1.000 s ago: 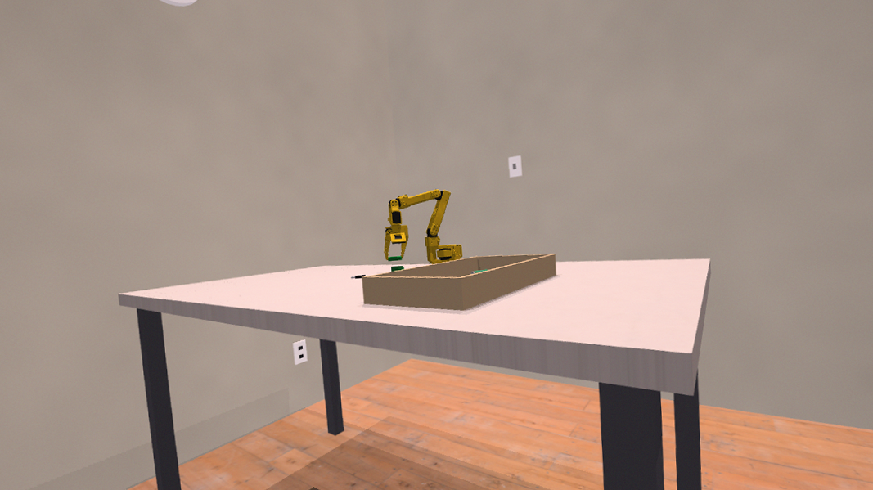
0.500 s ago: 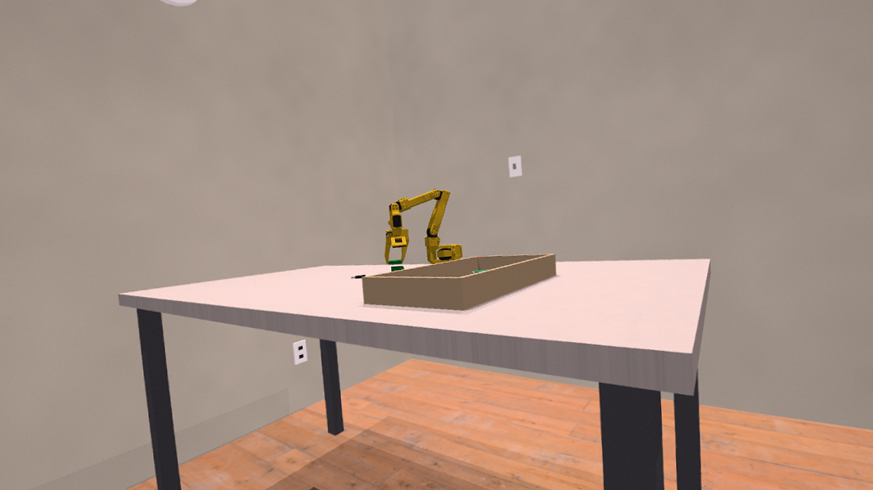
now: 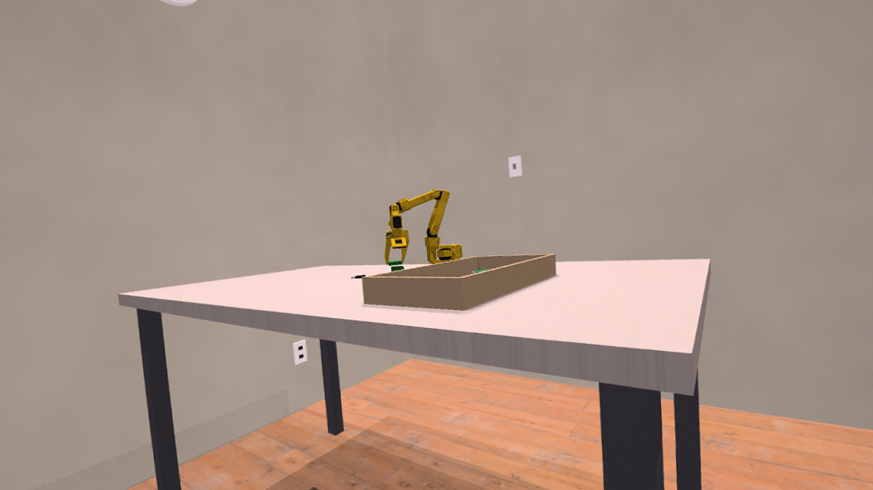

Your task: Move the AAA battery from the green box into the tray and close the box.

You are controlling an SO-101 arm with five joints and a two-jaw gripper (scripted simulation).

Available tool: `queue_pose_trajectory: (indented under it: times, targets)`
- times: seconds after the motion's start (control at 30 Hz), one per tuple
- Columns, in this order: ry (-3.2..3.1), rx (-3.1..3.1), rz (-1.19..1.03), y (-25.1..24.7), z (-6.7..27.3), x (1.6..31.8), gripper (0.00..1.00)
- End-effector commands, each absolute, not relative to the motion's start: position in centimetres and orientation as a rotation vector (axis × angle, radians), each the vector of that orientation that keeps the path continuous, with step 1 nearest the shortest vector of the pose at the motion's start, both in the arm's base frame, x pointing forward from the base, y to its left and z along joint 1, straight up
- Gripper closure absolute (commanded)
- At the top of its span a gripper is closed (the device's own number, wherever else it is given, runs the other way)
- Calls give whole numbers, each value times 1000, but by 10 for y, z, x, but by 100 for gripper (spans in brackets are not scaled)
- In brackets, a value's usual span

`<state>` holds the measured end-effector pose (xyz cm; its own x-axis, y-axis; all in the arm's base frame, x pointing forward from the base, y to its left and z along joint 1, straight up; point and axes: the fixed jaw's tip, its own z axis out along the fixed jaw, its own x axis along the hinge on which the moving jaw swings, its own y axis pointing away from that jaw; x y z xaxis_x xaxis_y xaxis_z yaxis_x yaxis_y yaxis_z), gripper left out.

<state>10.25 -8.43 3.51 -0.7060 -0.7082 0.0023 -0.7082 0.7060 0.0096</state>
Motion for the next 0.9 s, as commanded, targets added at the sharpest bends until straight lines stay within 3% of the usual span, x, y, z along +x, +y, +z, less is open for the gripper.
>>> queue_pose_trajectory:
  times: [0.0,0.87]
  targets:
    - [-2902,1202,0,-86,35,103,78]
    - [-2902,1202,0,-81,34,97,78]
